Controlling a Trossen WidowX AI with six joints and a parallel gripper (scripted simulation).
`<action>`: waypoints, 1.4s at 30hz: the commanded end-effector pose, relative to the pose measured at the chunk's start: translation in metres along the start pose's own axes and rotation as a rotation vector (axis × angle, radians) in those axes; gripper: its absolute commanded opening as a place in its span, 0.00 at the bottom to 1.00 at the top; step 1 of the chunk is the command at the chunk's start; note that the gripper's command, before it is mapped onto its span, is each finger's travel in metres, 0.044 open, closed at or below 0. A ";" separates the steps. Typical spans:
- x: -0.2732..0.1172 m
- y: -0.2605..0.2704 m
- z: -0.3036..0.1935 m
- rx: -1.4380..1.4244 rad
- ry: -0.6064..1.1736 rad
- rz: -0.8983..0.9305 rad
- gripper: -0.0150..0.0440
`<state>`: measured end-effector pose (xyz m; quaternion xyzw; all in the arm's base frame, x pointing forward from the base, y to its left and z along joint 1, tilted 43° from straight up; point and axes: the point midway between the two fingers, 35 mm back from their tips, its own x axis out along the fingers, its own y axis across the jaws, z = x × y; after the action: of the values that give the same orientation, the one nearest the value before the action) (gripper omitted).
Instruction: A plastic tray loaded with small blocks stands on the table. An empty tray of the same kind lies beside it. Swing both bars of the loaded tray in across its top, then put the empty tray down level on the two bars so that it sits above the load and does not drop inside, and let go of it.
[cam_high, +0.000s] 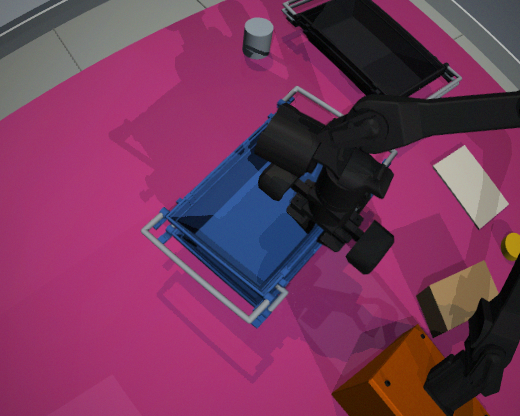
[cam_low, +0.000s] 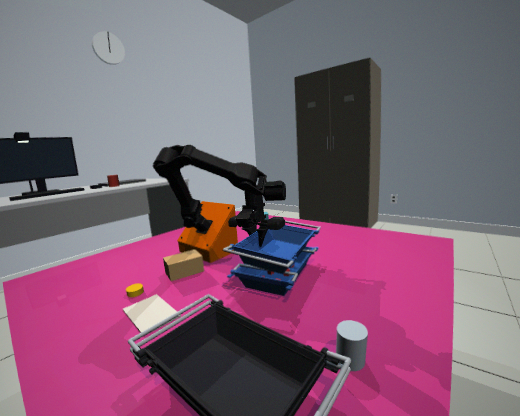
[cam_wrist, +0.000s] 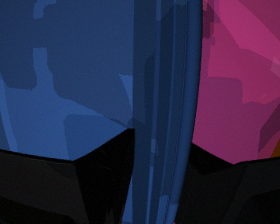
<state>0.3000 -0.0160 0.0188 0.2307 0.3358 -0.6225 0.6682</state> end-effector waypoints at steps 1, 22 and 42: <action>0.004 -0.003 0.004 0.006 -0.001 -0.018 0.25; 0.012 -0.005 0.004 0.006 -0.001 -0.017 0.25; 0.013 -0.005 0.004 0.006 -0.002 -0.019 0.25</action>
<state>0.2987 -0.0217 0.0130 0.2314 0.3359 -0.6213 0.6690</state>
